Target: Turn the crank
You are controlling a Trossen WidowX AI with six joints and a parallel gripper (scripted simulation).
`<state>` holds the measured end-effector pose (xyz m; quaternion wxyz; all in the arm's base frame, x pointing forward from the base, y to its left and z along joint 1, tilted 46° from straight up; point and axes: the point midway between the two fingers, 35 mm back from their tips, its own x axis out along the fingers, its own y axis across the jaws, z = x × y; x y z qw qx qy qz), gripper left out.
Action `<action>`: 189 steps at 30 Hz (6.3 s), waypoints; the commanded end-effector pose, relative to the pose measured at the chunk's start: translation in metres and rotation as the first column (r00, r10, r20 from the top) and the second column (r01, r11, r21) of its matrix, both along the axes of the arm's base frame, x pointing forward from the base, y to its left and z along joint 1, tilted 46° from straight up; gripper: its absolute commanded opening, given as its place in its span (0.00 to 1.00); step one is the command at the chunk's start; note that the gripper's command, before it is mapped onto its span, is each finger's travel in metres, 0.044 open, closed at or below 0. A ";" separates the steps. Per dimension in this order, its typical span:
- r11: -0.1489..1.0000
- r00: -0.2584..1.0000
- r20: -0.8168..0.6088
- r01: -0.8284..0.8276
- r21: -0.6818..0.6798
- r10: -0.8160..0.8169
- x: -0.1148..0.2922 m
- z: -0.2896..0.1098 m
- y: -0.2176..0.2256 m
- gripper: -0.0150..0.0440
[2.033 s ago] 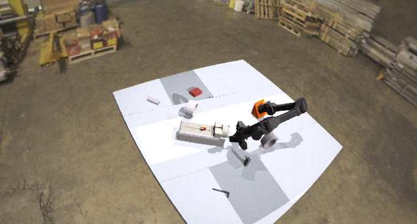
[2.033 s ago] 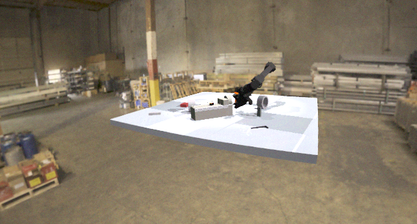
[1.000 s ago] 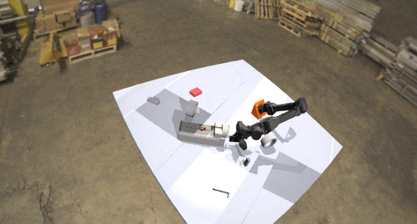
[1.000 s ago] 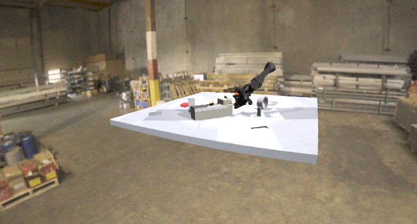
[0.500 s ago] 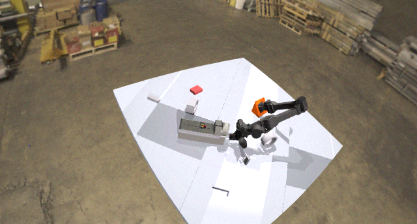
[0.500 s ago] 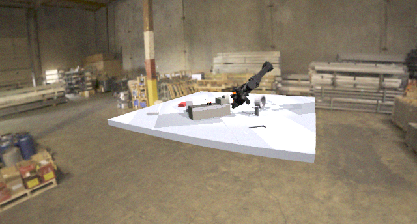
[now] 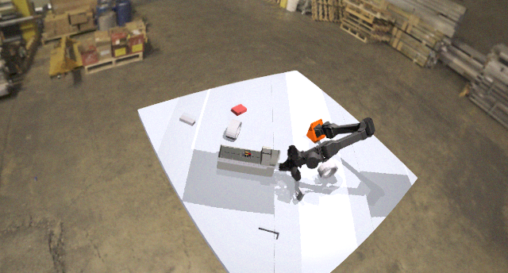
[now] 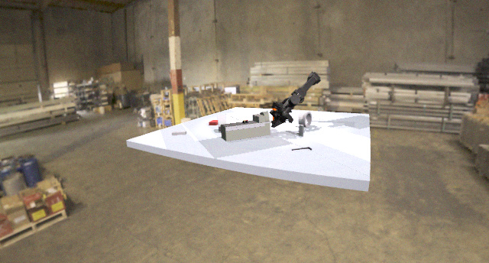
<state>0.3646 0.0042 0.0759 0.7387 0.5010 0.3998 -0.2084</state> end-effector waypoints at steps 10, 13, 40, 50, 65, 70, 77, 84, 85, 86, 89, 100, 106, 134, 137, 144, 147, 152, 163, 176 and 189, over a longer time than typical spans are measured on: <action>1.000 1.000 -0.025 0.001 0.002 0.000 -0.005 -0.008 0.000 0.25; 1.000 1.000 -0.025 0.001 0.002 0.000 -0.005 -0.008 0.000 0.25; 1.000 1.000 -0.025 0.001 0.002 0.000 -0.006 -0.009 0.000 0.25; 1.000 1.000 -0.025 0.001 0.002 0.000 -0.006 -0.010 0.000 0.25; 1.000 1.000 0.000 -0.001 0.003 0.001 -0.002 -0.003 0.000 0.25; 1.000 1.000 0.000 -0.001 0.003 0.001 -0.002 -0.003 0.000 0.25; 1.000 1.000 0.000 -0.001 0.003 0.001 -0.002 -0.003 0.000 0.43; 1.000 1.000 0.000 -0.001 0.003 0.001 -0.002 -0.003 0.000 0.74; 1.000 1.000 0.000 -0.001 0.003 0.001 -0.002 -0.003 0.000 0.79; 1.000 1.000 0.000 -0.001 0.003 0.001 -0.002 -0.003 0.000 0.83; 1.000 1.000 0.000 -0.001 0.003 0.001 -0.002 -0.003 0.000 0.97; 1.000 1.000 0.001 -0.001 0.001 0.001 -0.007 0.029 -0.033 1.00; 1.000 1.000 -0.005 -0.001 -0.002 0.001 -0.006 0.046 -0.052 1.00; 0.953 0.943 0.137 -0.294 -0.076 0.302 0.016 0.068 -0.170 1.00; 0.930 0.913 0.180 -0.351 -0.110 0.366 0.022 0.057 -0.183 1.00; 0.864 0.818 0.282 -0.456 -0.212 0.501 0.030 0.029 -0.215 1.00; 0.835 0.772 0.322 -0.483 -0.262 0.548 0.031 0.017 -0.227 1.00; 0.828 0.761 0.330 -0.489 -0.274 0.558 0.032 0.008 -0.224 1.00; 0.829 0.761 0.332 -0.488 -0.274 0.558 0.037 -0.020 -0.196 1.00; 0.829 0.761 0.332 -0.488 -0.274 0.558 0.037 -0.020 -0.196 1.00; 0.829 0.762 0.329 -0.490 -0.272 0.558 0.032 0.013 -0.227 1.00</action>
